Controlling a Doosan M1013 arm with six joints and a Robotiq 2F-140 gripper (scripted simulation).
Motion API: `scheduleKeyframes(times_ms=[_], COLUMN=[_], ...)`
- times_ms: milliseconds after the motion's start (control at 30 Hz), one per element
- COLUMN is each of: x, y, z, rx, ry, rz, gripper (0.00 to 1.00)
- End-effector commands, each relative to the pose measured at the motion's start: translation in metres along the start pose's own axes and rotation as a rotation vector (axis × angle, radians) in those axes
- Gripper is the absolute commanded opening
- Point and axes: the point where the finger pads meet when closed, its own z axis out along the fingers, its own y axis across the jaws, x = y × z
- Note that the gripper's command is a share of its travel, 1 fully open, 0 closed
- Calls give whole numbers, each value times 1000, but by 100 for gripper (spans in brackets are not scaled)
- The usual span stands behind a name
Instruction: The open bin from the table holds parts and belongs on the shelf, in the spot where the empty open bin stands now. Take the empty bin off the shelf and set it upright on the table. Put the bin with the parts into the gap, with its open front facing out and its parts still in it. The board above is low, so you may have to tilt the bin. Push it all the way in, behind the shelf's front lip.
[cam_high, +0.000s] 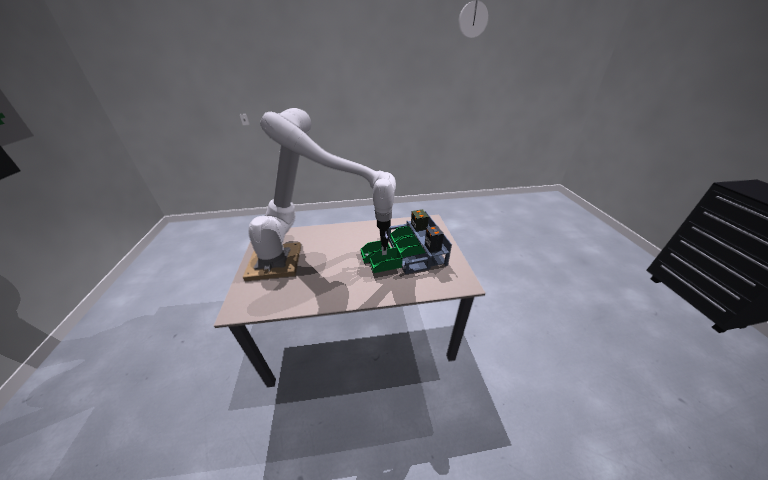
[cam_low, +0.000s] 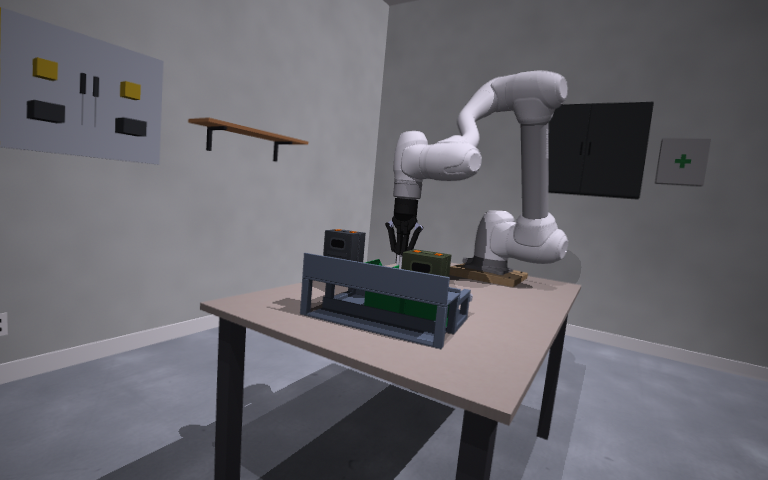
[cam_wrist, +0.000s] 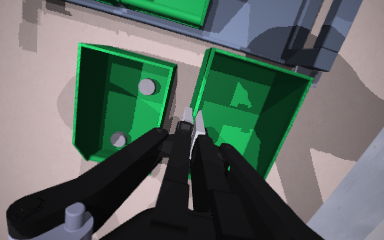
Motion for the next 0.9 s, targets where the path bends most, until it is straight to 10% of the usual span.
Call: scheduleKeyframes(times_ms=[0, 867], x=[0, 0], y=[0, 0], z=[-7, -55], rx=[0, 0], ry=[0, 0], rz=[0, 0], gripper=[10, 10])
